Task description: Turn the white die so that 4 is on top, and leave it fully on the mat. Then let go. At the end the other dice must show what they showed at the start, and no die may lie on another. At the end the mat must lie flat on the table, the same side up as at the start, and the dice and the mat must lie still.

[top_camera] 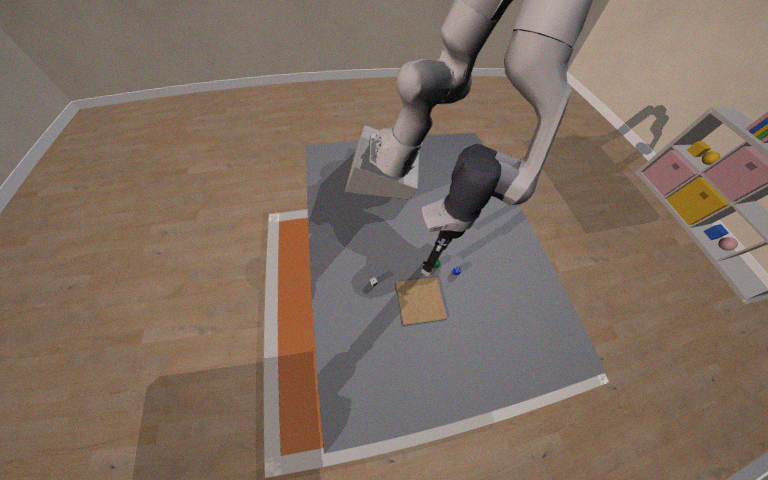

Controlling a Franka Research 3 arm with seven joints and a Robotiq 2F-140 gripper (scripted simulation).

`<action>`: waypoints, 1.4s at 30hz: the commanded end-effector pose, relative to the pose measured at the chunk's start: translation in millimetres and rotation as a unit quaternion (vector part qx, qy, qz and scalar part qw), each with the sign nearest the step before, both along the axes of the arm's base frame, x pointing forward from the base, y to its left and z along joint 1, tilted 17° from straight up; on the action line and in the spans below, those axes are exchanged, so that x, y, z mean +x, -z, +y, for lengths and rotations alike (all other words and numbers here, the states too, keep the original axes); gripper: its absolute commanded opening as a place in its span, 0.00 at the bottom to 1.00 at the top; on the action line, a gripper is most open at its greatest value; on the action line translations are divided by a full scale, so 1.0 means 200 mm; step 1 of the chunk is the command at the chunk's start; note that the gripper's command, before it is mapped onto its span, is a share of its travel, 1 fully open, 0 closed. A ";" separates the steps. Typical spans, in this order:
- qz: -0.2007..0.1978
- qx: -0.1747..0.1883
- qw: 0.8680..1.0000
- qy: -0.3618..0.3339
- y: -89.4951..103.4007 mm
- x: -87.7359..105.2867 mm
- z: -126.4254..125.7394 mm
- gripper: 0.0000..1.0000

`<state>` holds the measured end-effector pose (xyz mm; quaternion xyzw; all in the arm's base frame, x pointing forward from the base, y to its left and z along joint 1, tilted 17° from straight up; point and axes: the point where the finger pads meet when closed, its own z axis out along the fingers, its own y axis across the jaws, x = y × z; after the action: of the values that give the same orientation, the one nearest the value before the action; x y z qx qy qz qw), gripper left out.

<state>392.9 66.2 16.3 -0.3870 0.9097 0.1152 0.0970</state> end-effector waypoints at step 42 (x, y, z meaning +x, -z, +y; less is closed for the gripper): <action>0.003 0.000 1.000 0.013 -0.05 0.08 0.13 1.00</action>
<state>406.2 84.9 24.6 -0.3902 0.9083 0.1128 0.1004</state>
